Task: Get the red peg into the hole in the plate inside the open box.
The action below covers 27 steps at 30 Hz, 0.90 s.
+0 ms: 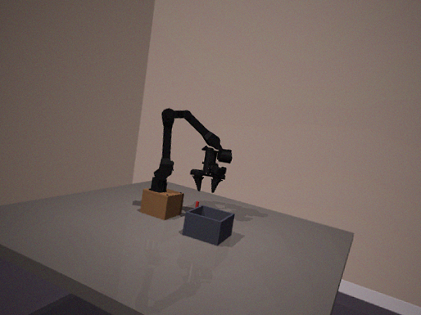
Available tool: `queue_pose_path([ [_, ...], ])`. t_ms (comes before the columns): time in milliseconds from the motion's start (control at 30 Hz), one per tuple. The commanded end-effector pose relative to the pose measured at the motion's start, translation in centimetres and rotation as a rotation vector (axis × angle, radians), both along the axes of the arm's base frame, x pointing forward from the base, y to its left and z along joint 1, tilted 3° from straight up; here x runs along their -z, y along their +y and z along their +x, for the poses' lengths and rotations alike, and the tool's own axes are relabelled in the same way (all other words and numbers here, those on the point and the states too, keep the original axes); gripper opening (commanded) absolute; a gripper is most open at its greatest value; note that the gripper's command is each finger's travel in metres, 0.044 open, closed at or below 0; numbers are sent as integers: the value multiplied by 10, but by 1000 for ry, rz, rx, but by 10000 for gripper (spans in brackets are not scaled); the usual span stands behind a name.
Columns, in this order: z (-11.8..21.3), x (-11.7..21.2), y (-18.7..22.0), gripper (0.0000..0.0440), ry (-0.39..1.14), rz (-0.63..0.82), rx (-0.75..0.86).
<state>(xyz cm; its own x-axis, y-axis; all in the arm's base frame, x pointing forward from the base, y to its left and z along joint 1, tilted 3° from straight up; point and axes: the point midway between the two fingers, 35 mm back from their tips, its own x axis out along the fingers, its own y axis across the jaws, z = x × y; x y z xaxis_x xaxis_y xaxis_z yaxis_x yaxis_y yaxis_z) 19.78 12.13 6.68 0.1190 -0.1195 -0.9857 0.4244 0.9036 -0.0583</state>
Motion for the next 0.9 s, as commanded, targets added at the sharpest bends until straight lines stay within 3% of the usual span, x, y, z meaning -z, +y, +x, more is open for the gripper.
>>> queue_pose_path([
  [0, -5, 10, -7, 430, 38, -25, 83],
  [333, -14, 47, -16, 412, 87, -57, 278],
  [733, -17, 92, -15, 396, 52, -14, 406],
  [867, -21, 102, -15, 352, 52, -7, 434],
])
